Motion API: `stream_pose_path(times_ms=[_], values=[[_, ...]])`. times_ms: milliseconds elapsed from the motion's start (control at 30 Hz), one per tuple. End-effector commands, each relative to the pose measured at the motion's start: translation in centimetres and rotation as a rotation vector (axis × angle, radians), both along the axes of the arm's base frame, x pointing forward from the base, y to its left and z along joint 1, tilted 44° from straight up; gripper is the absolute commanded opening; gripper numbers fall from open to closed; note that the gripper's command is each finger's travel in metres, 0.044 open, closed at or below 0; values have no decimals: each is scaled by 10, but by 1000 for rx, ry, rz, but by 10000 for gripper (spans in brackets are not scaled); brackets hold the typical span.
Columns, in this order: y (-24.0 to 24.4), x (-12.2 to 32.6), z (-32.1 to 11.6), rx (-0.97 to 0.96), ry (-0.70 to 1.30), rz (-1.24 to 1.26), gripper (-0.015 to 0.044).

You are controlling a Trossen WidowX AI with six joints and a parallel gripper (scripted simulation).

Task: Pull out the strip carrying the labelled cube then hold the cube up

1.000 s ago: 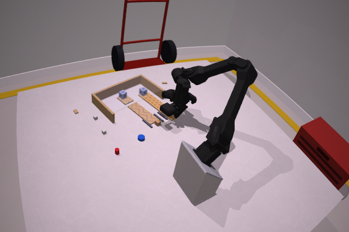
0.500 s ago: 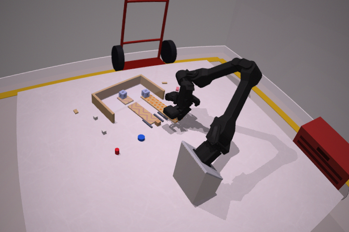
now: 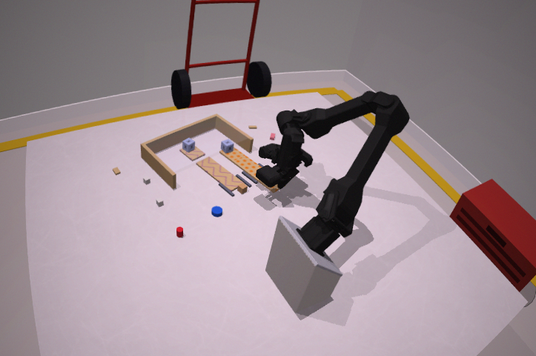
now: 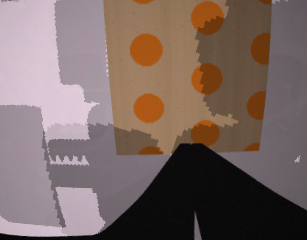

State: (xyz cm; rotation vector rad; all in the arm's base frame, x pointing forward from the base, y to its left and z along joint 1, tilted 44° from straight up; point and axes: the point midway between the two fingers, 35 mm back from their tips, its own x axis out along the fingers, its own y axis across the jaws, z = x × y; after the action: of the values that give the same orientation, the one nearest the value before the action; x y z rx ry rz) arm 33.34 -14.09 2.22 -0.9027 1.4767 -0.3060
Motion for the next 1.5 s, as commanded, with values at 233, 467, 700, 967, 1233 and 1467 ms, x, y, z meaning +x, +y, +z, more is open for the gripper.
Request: stream_pose_path(times_ms=[233,467,700,967,1233,1467], values=[[-12,-24,-2,-5,27,-19,0],[-15,-33,0,-5,27,-19,0],[-18,-41,2,-6,28,-19,0],[-21,-51,3,-6,28,-19,0],[-24,-60,5,-6,29,-19,0],[-27,-69,7,-6,30,-19,0]])
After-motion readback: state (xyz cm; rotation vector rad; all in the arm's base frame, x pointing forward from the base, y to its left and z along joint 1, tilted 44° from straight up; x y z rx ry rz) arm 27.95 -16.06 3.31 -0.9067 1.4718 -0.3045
